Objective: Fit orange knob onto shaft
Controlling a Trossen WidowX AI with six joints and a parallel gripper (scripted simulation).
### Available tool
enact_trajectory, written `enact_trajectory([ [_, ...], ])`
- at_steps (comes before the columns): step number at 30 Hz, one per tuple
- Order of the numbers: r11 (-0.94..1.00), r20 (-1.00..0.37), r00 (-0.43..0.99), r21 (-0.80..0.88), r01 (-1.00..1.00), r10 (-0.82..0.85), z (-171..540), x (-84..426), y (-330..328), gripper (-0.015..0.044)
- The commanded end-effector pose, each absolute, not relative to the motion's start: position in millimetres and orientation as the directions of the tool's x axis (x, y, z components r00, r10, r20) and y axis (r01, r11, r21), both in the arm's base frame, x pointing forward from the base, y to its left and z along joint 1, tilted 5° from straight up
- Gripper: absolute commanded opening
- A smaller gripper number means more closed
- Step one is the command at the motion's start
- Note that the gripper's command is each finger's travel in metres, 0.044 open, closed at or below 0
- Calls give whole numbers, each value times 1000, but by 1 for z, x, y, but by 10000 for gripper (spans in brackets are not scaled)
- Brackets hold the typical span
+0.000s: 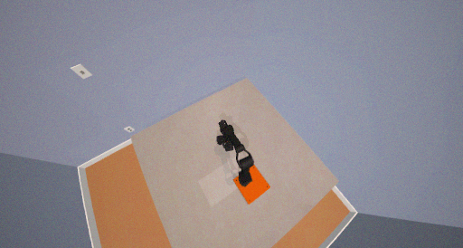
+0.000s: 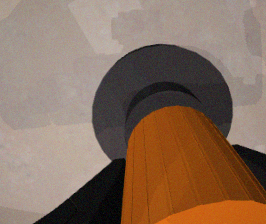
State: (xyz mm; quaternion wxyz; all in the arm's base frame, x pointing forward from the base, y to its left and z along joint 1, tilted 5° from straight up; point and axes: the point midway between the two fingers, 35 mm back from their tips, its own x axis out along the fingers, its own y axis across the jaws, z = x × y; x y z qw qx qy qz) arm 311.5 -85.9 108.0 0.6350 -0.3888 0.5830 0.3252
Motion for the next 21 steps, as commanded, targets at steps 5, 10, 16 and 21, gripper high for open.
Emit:
enact_trajectory([
  [5,483,-993,110,-115,-868,-39,107,312,-85,0],
  [10,483,-993,110,-116,-868,-39,112,312,-85,0],
  [16,370,-993,110,-117,-922,-39,113,313,-86,0],
  [21,290,-993,110,-117,-950,-39,110,312,-86,0],
])
